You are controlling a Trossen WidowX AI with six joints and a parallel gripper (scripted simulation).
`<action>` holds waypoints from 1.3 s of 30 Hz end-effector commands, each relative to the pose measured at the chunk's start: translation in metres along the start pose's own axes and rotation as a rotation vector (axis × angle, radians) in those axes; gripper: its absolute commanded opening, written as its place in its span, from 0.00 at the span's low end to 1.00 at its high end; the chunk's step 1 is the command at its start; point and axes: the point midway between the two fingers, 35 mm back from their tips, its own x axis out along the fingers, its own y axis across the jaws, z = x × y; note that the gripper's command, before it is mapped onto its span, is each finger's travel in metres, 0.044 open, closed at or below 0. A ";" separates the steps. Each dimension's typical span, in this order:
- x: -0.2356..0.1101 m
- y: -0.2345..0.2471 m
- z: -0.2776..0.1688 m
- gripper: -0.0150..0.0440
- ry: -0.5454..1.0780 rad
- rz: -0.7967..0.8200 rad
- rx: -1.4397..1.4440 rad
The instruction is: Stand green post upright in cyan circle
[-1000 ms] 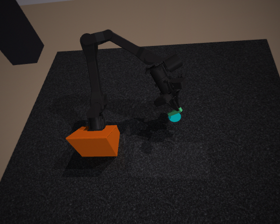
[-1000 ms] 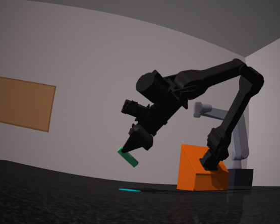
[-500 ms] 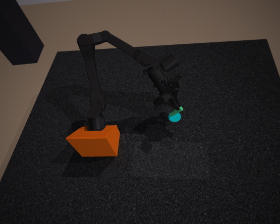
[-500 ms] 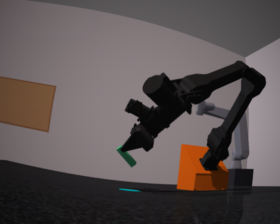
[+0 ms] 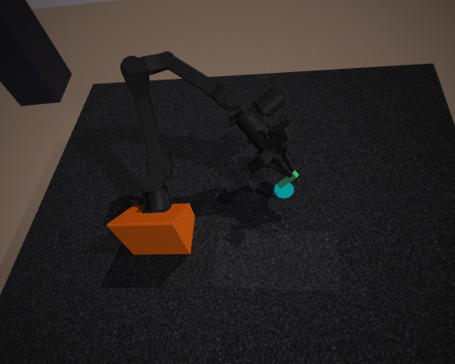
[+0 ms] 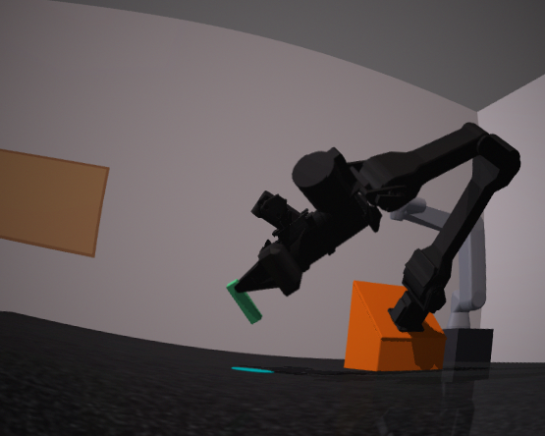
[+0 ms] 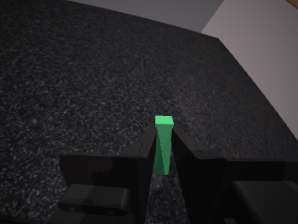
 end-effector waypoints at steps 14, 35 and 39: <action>-0.006 0.000 0.000 0.29 -0.120 0.008 0.050; -0.016 0.001 0.000 0.29 -0.259 0.038 0.119; -0.018 0.002 0.000 0.29 -0.285 0.046 0.133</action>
